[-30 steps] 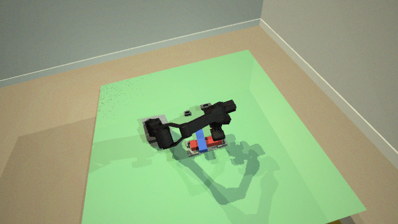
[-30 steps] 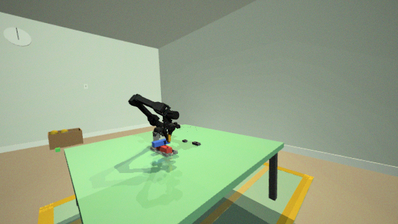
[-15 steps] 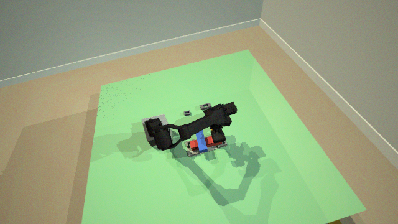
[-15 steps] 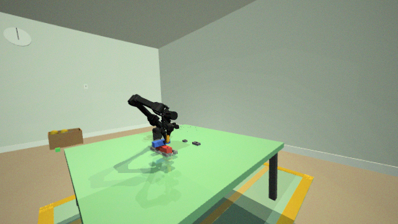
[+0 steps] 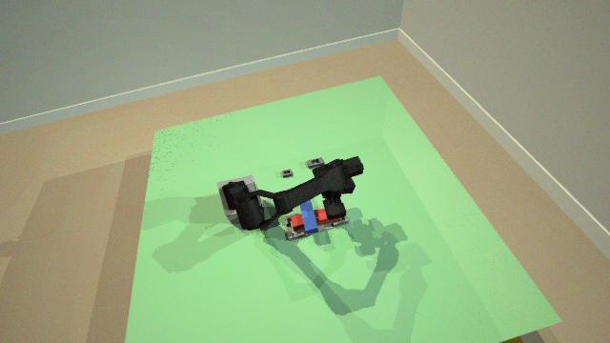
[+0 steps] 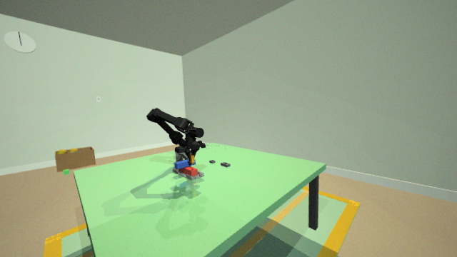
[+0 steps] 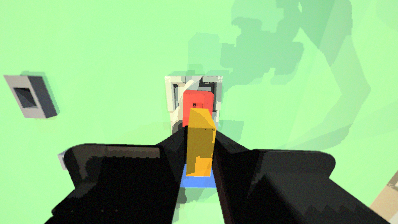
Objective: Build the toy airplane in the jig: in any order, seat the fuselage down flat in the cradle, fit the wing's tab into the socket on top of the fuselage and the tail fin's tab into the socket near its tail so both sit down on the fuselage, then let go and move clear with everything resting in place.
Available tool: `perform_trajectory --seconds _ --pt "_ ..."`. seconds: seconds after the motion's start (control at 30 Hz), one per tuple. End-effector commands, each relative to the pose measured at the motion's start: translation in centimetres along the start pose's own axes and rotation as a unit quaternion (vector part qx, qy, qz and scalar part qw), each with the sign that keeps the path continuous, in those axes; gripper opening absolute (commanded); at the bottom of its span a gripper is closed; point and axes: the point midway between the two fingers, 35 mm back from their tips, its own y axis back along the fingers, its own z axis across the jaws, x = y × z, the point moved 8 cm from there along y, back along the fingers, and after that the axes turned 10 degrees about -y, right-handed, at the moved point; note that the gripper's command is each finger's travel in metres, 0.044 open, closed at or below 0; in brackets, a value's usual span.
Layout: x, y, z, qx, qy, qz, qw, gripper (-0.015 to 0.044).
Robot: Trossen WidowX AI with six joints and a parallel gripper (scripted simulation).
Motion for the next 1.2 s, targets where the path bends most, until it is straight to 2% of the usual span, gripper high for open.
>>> perform_trajectory --seconds 0.0,0.9,1.17 --pt "-0.1 0.0 -0.1 0.003 0.003 -0.001 1.0 0.0065" --pt "0.0 -3.9 -0.2 0.004 0.003 -0.002 1.0 0.0065" --pt "0.0 -3.8 -0.2 0.001 -0.001 -0.001 1.0 0.0"
